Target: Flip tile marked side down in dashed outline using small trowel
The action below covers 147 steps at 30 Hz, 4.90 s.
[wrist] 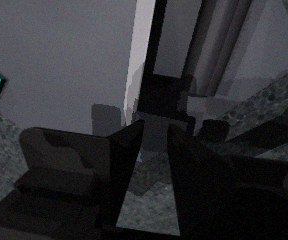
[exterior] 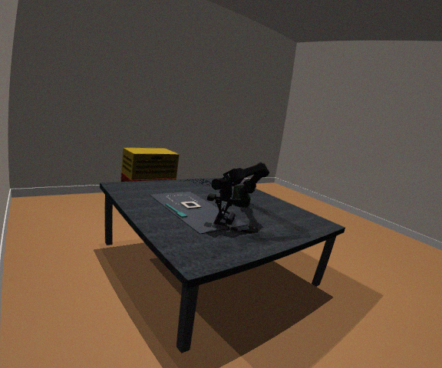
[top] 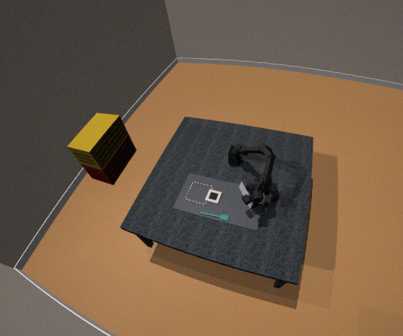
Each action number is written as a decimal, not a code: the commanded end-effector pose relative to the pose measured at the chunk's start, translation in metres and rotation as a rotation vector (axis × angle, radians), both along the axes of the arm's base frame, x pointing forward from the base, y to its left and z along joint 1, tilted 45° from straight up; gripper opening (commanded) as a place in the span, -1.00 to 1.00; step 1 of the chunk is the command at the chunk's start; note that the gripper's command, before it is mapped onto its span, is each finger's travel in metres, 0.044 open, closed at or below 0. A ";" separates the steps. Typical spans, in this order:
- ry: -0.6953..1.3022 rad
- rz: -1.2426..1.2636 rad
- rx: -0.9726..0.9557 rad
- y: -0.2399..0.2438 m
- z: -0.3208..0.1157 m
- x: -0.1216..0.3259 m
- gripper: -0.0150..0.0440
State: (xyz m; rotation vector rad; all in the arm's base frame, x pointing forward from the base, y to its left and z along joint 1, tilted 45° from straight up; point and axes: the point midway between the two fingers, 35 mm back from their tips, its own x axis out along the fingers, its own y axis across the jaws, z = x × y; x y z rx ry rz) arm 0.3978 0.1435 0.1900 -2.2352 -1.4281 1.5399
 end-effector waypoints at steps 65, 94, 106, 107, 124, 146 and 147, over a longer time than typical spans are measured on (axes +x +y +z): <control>0.073 -0.067 -0.001 -0.039 -0.025 0.028 -0.42; 0.073 -0.065 -0.001 -0.038 -0.025 0.028 -0.15; 0.073 -0.064 -0.001 -0.038 -0.025 0.028 -0.15; 0.073 -0.064 -0.001 -0.037 -0.025 0.028 -0.24; 0.073 -0.064 -0.001 -0.037 -0.025 0.028 -0.49; -0.308 0.310 -0.037 -0.052 -0.031 0.021 0.42; -0.332 0.334 -0.039 -0.053 -0.031 0.020 0.42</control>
